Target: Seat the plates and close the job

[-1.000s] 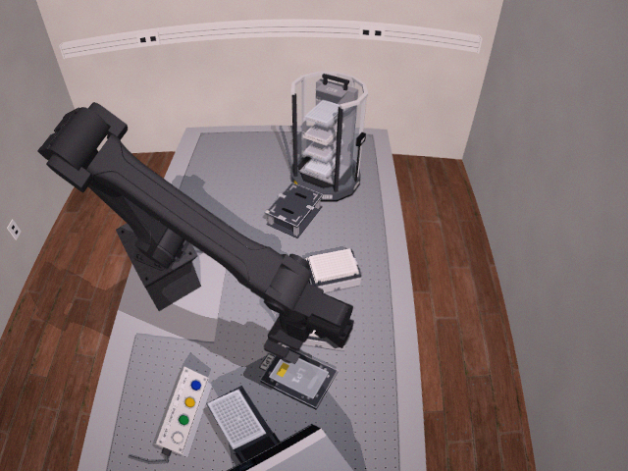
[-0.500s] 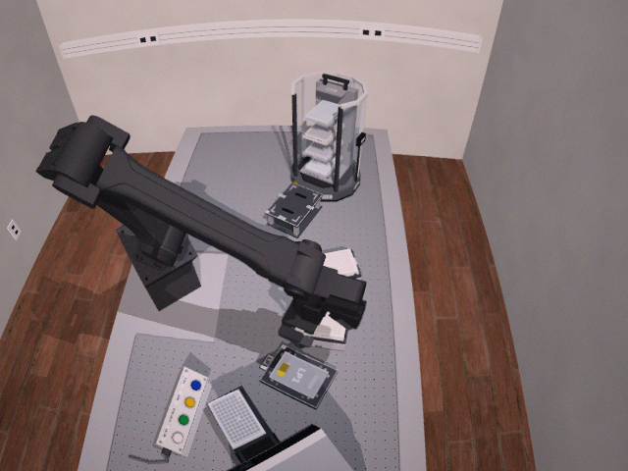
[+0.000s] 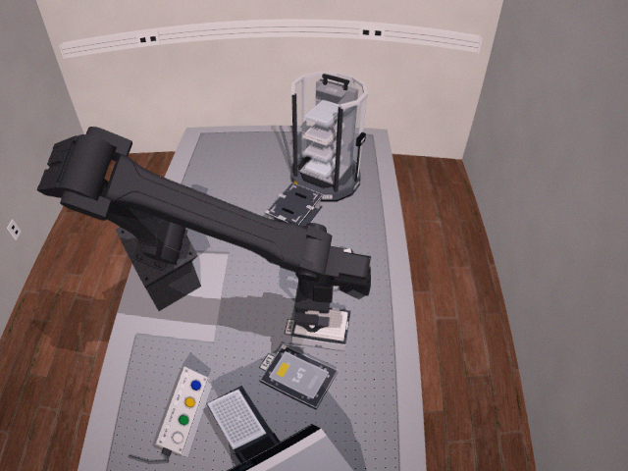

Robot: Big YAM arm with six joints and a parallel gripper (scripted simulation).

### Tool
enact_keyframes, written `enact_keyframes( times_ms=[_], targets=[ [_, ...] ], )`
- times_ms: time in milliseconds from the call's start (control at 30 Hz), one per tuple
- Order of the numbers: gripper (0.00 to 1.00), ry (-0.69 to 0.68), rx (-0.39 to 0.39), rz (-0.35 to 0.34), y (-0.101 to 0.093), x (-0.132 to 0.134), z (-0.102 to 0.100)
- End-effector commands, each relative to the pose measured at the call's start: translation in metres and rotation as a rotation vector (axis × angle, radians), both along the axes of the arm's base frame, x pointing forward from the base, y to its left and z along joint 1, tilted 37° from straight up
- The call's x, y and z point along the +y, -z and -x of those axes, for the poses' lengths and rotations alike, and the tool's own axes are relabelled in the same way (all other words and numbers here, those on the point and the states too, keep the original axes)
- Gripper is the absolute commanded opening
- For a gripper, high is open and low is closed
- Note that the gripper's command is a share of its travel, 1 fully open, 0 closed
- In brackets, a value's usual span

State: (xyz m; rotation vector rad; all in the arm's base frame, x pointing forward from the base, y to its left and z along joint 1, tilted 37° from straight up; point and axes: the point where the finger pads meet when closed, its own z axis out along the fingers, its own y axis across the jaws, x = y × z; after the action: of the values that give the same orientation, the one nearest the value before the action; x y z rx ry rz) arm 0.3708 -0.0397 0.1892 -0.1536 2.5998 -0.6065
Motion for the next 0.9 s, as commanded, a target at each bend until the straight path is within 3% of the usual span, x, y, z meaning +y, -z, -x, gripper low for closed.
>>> enact_keyframes(
  times_ms=[0,400,867],
  targets=[
    [1.0,-0.021,0.02,0.006,0.005,0.013,-0.003],
    [1.0,-0.022,-0.011,0.0,0.002,0.047,-0.017],
    [1.0,-0.023,-0.01,-0.002,0.018,0.085,-0.023]
  ],
)
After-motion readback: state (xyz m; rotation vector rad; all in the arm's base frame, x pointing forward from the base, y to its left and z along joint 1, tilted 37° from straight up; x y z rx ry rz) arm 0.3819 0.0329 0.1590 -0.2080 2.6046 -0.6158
